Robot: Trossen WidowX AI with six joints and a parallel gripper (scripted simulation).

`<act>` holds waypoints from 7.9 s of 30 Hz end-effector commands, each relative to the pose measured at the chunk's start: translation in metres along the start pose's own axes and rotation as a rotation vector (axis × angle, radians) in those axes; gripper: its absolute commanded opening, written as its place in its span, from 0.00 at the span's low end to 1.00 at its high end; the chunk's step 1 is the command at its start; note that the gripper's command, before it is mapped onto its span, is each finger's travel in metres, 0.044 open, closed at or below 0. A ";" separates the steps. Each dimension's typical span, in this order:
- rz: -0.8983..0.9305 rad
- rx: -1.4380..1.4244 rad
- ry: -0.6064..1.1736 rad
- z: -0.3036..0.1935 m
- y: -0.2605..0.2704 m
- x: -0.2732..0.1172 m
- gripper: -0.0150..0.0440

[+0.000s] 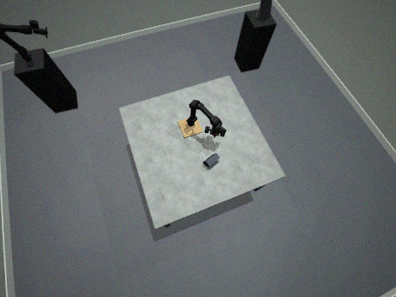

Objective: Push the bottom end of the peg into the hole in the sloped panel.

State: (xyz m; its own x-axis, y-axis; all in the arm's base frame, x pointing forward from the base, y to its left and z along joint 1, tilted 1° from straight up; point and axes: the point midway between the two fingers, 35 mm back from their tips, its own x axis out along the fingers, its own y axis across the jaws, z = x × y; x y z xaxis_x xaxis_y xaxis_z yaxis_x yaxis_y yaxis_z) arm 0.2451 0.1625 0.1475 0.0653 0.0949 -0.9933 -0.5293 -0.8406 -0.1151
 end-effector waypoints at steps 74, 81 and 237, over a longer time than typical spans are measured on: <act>-0.425 -0.068 0.120 -0.074 0.014 0.032 0.25; -0.459 -0.080 0.145 -0.081 0.017 0.033 0.25; -0.750 -0.416 0.853 -0.155 0.084 0.037 0.25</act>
State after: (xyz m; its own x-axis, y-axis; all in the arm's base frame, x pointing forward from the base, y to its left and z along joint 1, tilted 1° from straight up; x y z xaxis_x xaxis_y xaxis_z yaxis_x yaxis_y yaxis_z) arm 0.3327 0.0126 0.1037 0.8577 0.3862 -0.3394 0.1863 -0.8487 -0.4949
